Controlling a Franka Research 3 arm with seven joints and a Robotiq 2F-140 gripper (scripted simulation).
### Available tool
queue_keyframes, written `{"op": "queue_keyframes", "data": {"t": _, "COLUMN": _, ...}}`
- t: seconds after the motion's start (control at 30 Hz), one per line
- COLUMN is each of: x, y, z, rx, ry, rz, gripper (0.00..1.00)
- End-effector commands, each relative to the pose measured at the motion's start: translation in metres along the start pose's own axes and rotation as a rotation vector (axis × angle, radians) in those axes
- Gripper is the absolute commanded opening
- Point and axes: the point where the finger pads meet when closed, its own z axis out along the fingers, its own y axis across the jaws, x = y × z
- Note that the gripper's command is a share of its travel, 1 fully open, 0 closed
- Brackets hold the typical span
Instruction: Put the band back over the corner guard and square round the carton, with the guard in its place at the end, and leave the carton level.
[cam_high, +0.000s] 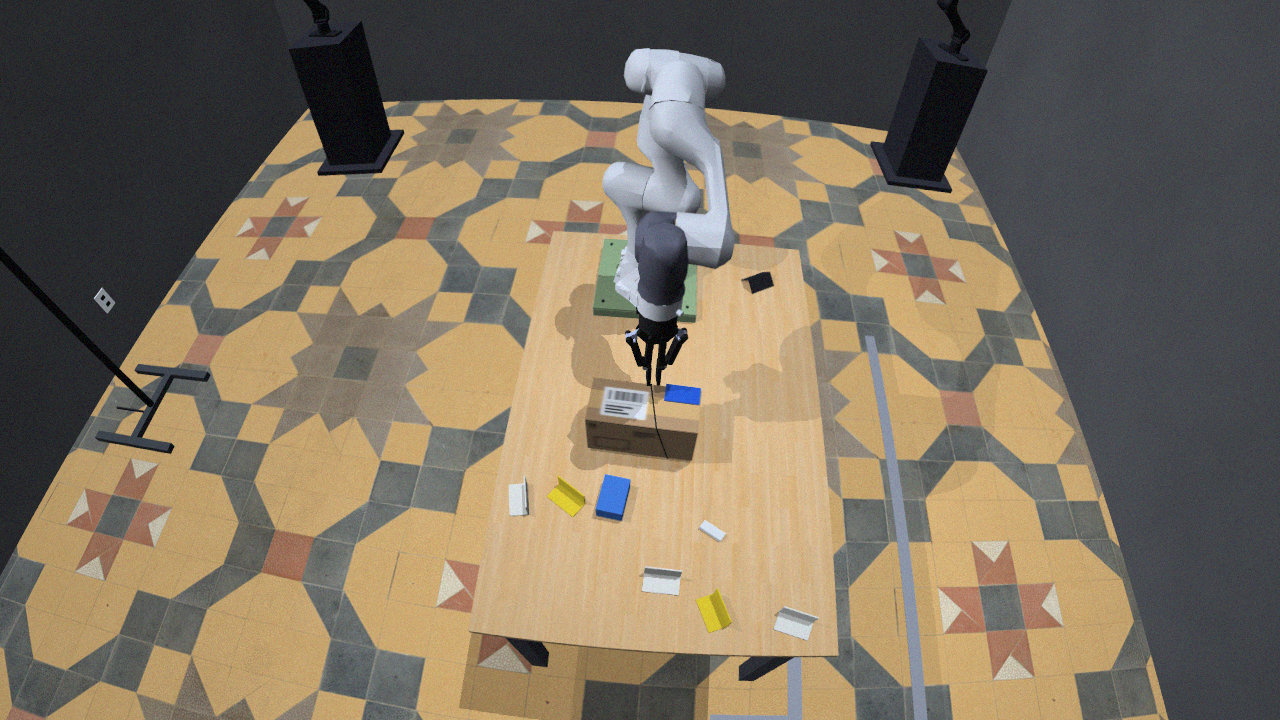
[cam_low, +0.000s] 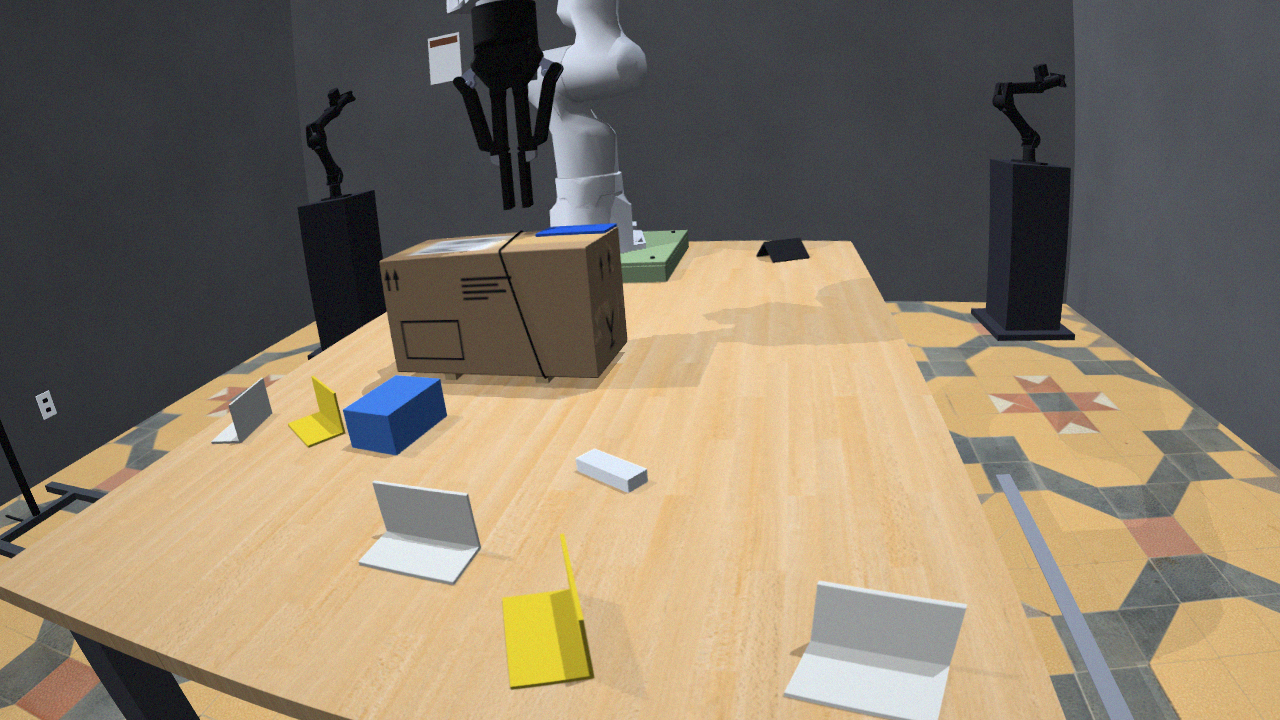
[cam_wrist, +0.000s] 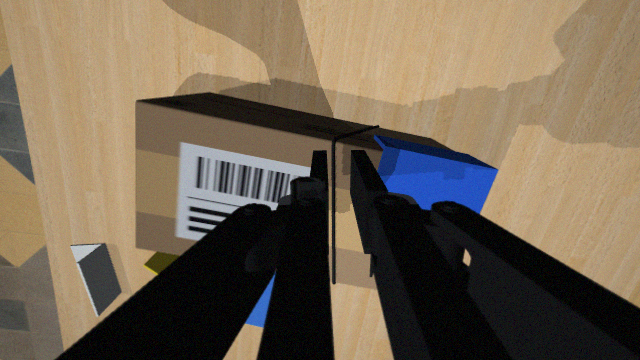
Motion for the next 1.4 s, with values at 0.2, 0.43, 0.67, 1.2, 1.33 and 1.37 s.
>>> {"op": "queue_keyframes", "data": {"t": 0.2, "x": 0.000, "y": -0.001, "z": 0.004, "rx": 0.000, "ry": 0.000, "rz": -0.008, "gripper": 0.18}}
{"op": "queue_keyframes", "data": {"t": 0.43, "x": 0.000, "y": -0.001, "z": 0.007, "rx": 0.000, "ry": 0.000, "rz": -0.008, "gripper": 0.18}}
{"op": "queue_keyframes", "data": {"t": 0.67, "x": 0.000, "y": -0.001, "z": 0.012, "rx": 0.000, "ry": 0.000, "rz": -0.008, "gripper": 0.18}}
{"op": "queue_keyframes", "data": {"t": 1.2, "x": 0.000, "y": -0.002, "z": 0.022, "rx": 0.000, "ry": 0.000, "rz": -0.008, "gripper": 0.18}}
{"op": "queue_keyframes", "data": {"t": 1.33, "x": 0.000, "y": -0.002, "z": 0.024, "rx": 0.000, "ry": 0.000, "rz": -0.008, "gripper": 0.18}}
{"op": "queue_keyframes", "data": {"t": 1.37, "x": -0.001, "y": -0.002, "z": 0.024, "rx": 0.000, "ry": 0.000, "rz": -0.008, "gripper": 0.18}}
